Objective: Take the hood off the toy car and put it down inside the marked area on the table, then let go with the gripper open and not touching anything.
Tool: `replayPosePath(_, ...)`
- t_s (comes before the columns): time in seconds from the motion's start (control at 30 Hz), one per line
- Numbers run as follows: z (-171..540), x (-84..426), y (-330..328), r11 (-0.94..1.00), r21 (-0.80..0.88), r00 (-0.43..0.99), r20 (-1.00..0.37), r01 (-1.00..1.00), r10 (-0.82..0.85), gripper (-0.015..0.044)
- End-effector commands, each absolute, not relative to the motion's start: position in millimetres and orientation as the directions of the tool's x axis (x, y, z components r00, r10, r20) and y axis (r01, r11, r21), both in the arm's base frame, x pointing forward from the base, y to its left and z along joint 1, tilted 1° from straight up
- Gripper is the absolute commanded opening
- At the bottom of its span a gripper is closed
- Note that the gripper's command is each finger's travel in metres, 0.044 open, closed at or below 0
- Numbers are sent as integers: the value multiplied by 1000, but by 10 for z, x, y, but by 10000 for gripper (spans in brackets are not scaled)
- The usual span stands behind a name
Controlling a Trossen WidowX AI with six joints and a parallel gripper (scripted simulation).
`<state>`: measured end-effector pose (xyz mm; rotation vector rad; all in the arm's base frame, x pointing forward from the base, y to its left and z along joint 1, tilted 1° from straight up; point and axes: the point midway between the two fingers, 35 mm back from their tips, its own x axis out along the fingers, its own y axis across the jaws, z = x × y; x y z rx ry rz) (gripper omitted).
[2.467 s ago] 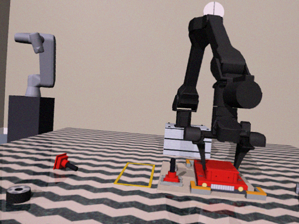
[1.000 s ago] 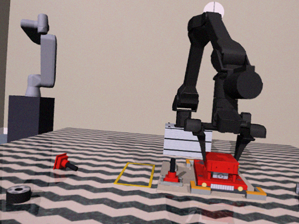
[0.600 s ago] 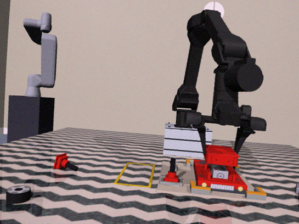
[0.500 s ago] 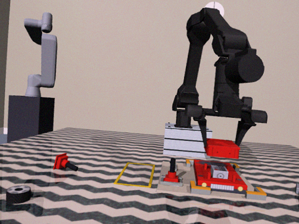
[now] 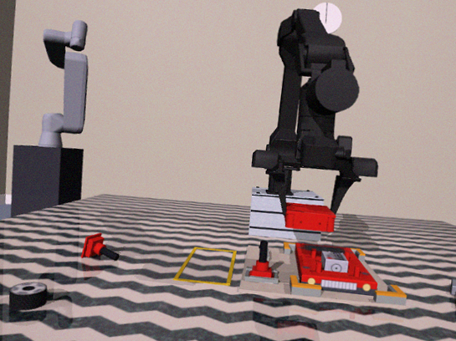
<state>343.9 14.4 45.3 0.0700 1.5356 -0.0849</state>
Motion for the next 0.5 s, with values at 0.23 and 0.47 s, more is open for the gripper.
replayPosePath(0.23, 480, 3375, -386, 995, -9, 35, -999, 96, -13, 0)
replayPosePath(0.47, 494, 3289, -737, 995, -12, 35, -999, 96, -16, 0)
